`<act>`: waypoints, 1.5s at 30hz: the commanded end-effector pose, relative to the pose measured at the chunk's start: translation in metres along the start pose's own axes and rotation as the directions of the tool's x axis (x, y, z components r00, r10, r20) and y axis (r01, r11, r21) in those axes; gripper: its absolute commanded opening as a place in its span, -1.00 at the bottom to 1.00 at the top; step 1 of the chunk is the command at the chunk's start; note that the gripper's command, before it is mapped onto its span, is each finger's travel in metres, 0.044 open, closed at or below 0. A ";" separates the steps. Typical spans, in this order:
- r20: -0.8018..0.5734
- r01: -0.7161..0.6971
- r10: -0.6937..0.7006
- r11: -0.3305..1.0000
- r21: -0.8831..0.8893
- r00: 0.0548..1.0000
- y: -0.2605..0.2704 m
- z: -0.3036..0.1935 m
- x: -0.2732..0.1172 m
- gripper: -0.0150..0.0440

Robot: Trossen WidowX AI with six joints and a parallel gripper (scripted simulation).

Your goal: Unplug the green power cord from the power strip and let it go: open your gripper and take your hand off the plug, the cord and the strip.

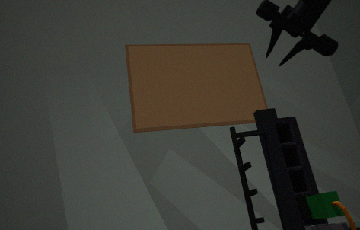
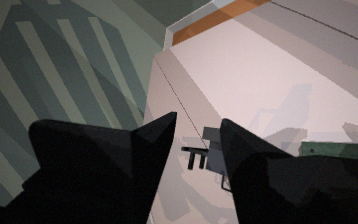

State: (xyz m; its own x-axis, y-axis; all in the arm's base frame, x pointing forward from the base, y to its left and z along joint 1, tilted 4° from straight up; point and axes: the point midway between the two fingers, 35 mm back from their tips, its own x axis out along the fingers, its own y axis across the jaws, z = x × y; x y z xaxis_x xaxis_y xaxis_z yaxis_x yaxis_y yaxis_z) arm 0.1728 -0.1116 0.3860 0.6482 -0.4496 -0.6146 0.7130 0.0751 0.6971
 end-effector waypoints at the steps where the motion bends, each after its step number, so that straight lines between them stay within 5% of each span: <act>1: -0.180 -0.046 -0.060 0.844 -0.534 0.982 0.007 -0.045 0.047 0.05; 5: -0.289 -0.179 -0.115 0.557 -0.811 0.950 0.007 -0.084 0.074 0.05; 11: -0.397 -0.390 -0.187 0.077 -0.918 0.898 0.002 -0.137 0.101 0.05; 18: -0.469 -0.511 -0.215 -0.471 -0.719 0.857 -0.008 -0.197 0.122 0.05; 22: -0.497 -0.564 -0.340 -0.710 -0.421 0.798 -0.038 -0.233 0.134 0.05; 26: -0.497 -0.592 -0.484 -0.803 -0.074 0.720 -0.076 -0.260 0.140 0.05; 31: -0.448 -0.576 -0.645 -0.761 0.299 0.619 -0.124 -0.276 0.137 0.05; 45: -0.444 -0.574 -0.651 -0.756 0.313 0.615 -0.126 -0.272 0.140 0.05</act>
State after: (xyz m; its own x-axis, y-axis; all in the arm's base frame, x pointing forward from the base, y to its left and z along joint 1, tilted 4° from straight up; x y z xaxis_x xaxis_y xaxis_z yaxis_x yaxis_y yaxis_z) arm 0.2471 0.0602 0.1126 0.0574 0.0685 -0.9960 -0.9952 -0.0751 -0.0625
